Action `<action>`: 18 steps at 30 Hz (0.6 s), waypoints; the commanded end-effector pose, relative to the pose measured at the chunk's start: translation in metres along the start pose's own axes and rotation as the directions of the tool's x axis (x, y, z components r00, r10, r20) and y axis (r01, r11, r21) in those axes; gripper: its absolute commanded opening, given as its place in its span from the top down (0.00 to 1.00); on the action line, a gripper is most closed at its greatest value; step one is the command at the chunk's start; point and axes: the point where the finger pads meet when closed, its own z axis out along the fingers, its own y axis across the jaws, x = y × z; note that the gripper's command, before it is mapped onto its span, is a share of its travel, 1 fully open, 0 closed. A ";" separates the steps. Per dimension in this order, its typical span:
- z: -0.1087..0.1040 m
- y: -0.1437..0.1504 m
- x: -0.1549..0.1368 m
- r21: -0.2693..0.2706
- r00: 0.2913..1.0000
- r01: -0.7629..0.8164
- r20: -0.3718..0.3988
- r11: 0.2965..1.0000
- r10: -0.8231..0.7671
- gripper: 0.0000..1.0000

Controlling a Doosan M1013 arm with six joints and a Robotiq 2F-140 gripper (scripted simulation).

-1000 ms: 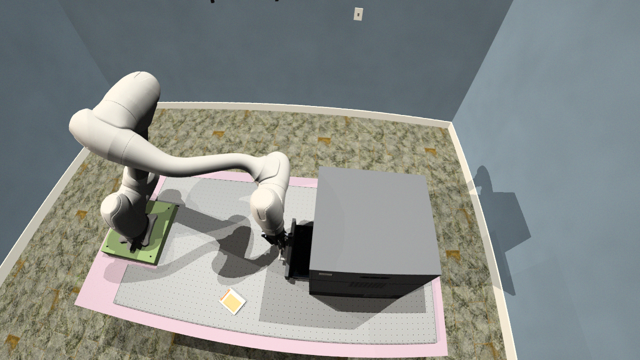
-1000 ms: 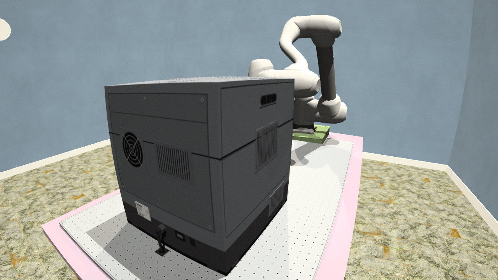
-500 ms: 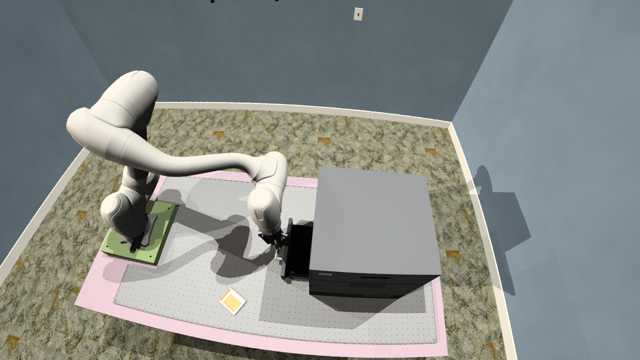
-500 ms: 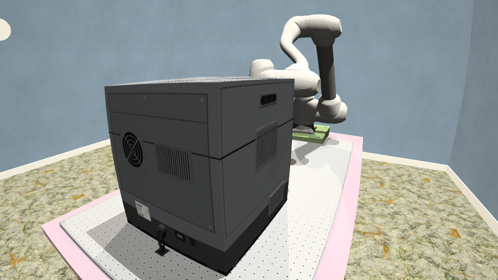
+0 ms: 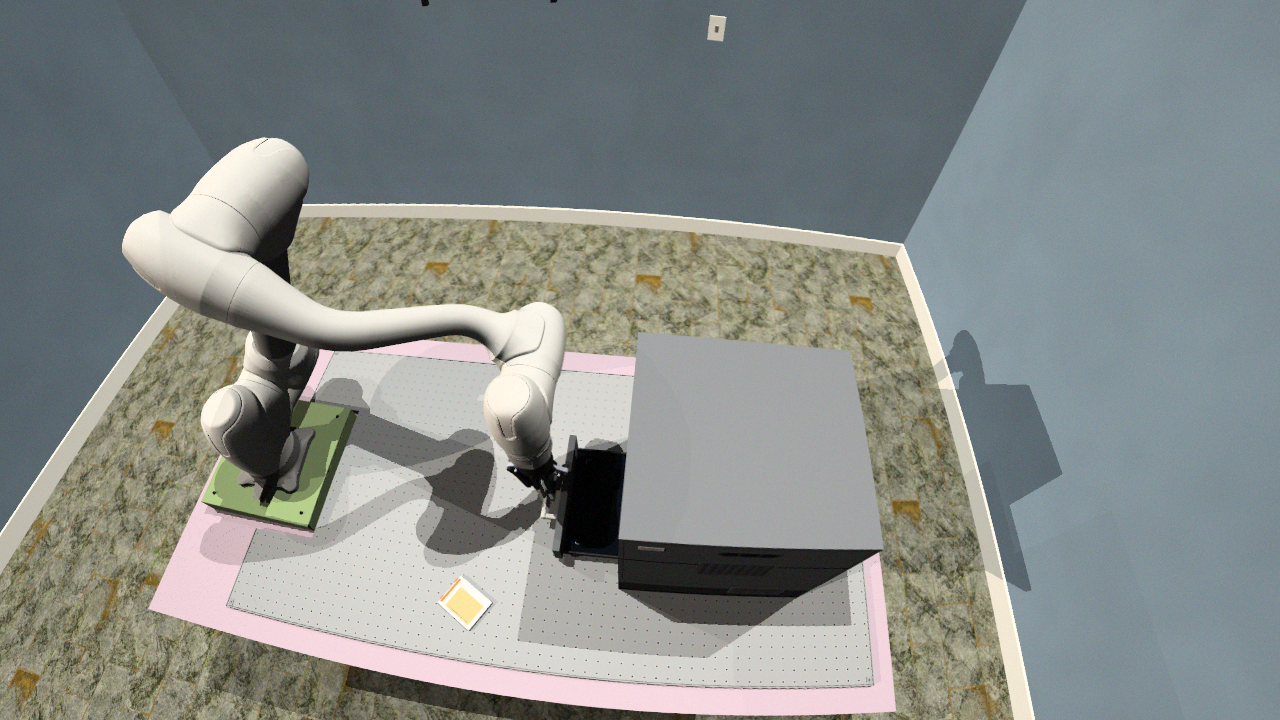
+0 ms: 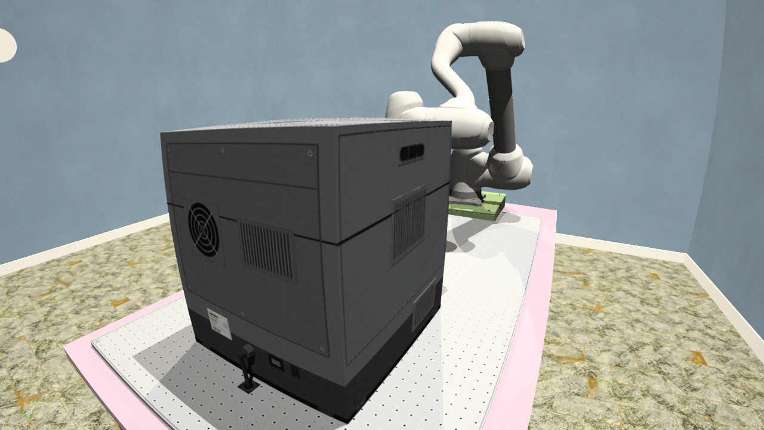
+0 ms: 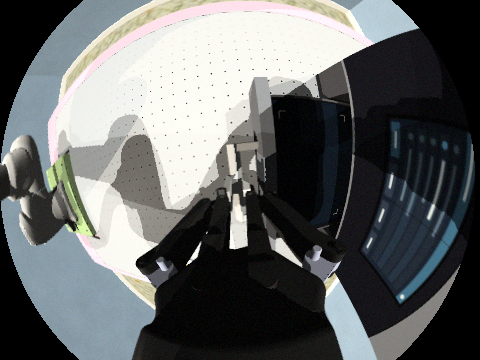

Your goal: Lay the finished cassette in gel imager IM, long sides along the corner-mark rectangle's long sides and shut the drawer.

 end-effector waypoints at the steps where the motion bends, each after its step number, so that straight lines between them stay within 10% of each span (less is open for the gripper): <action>1: 0.000 -0.001 0.000 0.000 1.000 0.000 0.000 1.000 0.000 0.90; 18: 0.000 -0.019 0.000 0.022 1.000 0.000 0.000 1.000 0.000 0.90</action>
